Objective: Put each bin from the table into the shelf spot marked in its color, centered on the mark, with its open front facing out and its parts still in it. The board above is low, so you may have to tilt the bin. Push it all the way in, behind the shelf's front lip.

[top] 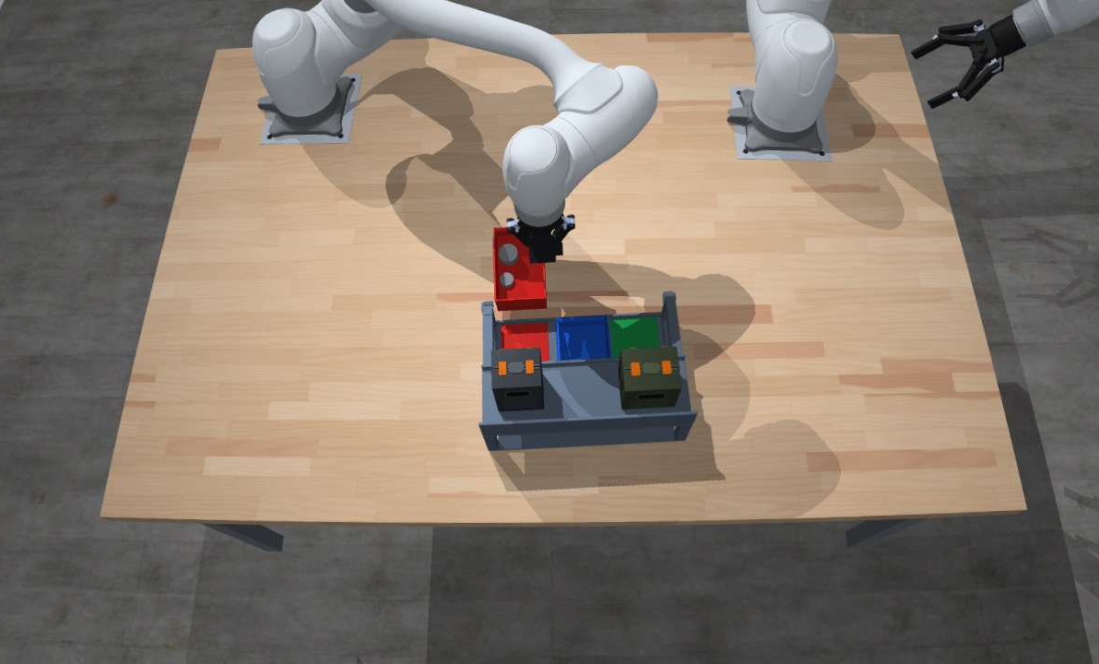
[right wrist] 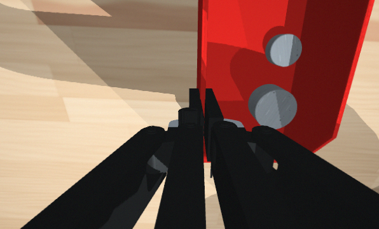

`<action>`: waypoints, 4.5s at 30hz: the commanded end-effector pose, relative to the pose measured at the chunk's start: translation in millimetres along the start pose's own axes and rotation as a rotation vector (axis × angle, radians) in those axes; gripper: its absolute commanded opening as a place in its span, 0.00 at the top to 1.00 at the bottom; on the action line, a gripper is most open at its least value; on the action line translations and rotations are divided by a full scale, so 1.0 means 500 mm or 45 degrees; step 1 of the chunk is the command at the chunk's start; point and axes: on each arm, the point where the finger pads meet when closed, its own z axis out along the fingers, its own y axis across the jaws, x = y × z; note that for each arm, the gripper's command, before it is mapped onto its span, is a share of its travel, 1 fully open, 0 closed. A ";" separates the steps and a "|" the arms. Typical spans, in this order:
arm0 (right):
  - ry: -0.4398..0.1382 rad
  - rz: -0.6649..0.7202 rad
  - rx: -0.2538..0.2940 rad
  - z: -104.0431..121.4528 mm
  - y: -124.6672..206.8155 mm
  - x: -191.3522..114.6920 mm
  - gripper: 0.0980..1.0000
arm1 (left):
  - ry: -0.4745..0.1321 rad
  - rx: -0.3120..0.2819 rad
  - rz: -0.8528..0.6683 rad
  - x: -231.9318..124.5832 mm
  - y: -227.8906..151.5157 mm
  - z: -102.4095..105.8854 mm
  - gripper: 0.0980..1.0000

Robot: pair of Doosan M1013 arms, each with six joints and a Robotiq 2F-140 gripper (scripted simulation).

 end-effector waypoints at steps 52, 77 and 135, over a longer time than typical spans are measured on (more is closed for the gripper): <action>-0.035 0.000 0.001 -0.008 -0.001 0.009 1.00 | 0.001 0.000 0.000 0.000 0.000 -0.001 0.00; -0.035 0.000 0.001 -0.013 -0.001 0.037 1.00 | 0.001 0.000 0.000 0.000 0.000 -0.001 0.00; -0.035 0.000 0.001 -0.035 -0.001 0.153 1.00 | 0.001 0.000 0.000 0.000 0.000 -0.001 0.00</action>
